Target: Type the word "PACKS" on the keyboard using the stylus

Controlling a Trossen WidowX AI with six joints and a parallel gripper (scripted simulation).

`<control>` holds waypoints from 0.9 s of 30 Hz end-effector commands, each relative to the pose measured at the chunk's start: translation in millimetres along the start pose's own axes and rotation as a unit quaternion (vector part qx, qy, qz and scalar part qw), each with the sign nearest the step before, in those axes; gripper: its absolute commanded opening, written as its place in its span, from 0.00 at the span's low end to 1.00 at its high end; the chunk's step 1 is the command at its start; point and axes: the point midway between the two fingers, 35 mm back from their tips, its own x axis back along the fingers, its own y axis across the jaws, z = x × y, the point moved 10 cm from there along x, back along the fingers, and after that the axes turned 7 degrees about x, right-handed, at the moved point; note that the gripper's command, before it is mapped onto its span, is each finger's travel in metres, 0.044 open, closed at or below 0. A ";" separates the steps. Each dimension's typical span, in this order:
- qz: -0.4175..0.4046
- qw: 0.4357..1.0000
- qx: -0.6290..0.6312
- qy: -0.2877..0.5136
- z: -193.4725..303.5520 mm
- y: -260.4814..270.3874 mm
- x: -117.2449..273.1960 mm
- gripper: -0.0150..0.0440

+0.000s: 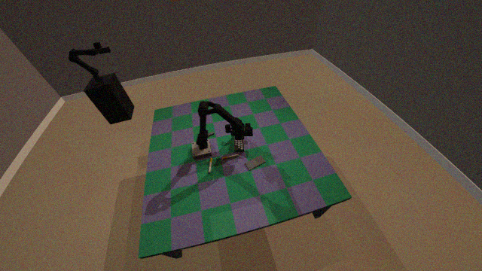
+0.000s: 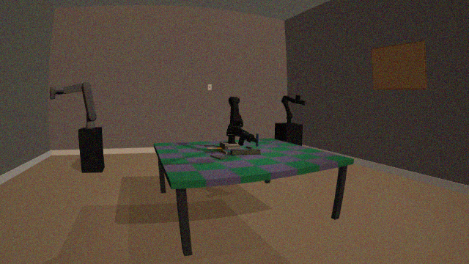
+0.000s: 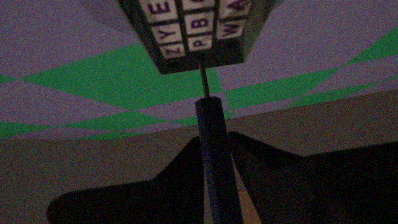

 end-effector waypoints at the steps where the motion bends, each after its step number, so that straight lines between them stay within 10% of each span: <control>1: 0.000 1.000 -0.003 0.001 -2.4 -0.3 -1.5 0.39; 27: 0.000 1.000 -0.003 0.001 -13.5 -1.8 -8.0 0.39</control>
